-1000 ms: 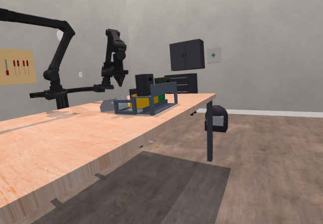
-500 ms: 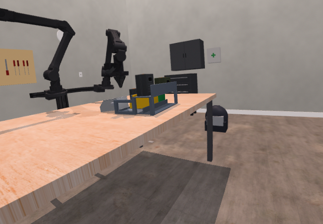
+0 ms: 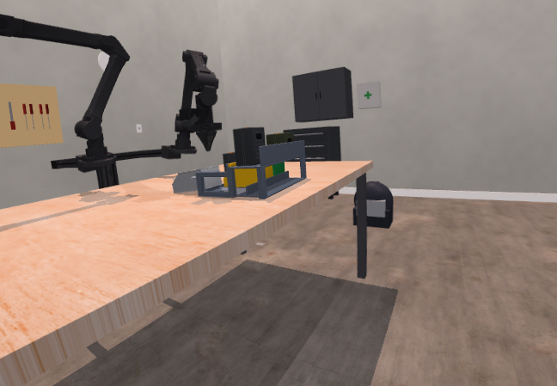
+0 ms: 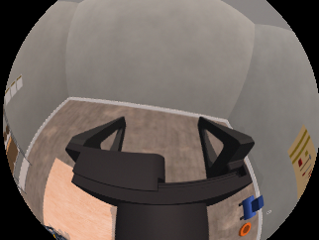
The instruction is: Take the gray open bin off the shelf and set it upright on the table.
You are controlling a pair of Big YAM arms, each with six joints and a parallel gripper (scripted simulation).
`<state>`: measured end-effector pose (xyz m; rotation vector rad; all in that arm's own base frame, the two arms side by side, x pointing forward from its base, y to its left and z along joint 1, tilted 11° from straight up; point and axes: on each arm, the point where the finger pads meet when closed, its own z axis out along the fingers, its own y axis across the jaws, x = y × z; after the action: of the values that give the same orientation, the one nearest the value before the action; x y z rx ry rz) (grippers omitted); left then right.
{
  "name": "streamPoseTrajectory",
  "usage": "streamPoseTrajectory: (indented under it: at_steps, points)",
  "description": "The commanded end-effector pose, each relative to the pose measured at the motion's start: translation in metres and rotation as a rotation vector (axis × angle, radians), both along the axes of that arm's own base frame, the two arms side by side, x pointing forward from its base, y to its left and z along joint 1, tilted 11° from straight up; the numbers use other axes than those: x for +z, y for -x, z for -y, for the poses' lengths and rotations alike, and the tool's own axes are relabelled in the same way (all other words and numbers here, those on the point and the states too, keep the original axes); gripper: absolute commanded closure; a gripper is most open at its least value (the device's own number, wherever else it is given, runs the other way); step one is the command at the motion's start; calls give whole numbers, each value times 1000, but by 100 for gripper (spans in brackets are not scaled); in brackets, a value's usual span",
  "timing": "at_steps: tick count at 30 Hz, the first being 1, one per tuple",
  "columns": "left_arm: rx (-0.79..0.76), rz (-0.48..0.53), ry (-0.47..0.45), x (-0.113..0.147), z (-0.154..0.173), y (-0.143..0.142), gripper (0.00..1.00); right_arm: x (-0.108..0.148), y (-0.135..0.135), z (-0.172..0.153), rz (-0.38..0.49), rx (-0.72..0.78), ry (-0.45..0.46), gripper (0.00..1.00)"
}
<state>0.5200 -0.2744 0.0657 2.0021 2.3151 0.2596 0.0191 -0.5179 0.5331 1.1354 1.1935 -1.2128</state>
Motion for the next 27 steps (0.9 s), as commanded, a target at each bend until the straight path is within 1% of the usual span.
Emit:
streamPoseTrajectory:
  at_steps: [1, 16, 17, 27]
  points:
    - [-24, 72, 45, 36, 14, -14, 100, 11, 7, -7, 11, -14, 30, 0]
    - [-32, 56, 35, 29, 14, -5, 100, 11, 7, -7, 11, -14, 30, 0]
    - [-1, 77, 44, 45, 20, -13, 57, 11, 7, -7, 11, -14, 30, 0]
    - [5, 75, 42, 44, 16, -14, 57, 11, 7, -7, 11, -14, 30, 0]
